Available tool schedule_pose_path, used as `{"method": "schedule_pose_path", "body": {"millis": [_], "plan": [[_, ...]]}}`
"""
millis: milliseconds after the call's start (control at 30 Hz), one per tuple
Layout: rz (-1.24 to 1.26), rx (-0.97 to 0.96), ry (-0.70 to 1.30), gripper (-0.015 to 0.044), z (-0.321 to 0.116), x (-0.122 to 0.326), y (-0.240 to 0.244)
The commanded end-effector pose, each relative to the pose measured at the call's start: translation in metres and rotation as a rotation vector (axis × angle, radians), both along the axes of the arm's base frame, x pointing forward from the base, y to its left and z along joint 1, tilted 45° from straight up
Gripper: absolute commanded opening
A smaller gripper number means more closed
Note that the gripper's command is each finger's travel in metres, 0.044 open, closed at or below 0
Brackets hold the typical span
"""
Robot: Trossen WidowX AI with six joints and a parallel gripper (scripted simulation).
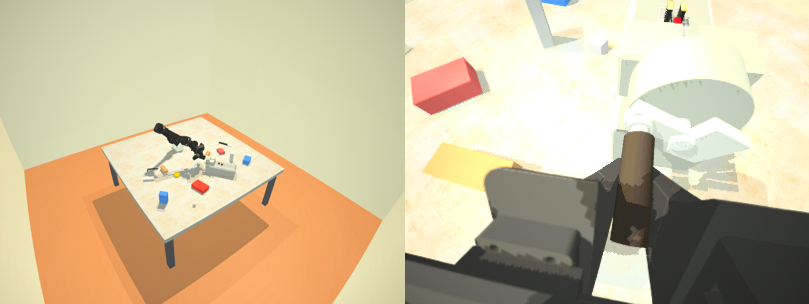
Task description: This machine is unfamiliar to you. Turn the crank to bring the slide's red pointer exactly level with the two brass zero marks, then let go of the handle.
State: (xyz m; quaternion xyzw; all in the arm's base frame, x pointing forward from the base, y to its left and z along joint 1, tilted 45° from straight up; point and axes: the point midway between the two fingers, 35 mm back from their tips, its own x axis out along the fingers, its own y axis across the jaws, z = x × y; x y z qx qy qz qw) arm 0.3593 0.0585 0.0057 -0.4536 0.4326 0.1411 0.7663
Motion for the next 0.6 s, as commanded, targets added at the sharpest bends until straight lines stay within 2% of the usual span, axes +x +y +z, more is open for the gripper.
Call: {"method": "schedule_pose_path", "body": {"millis": [0, 433, 567], "plan": [[0.002, 0.0, -0.002, 0.0, 0.0012, 0.0002, 0.0006], [0.0, 0.0, 0.0, 0.0, 0.0001, 0.0, 0.0], [0.0, 0.0, 0.0, 0.0105, 0.0001, 0.0, 0.0]]}}
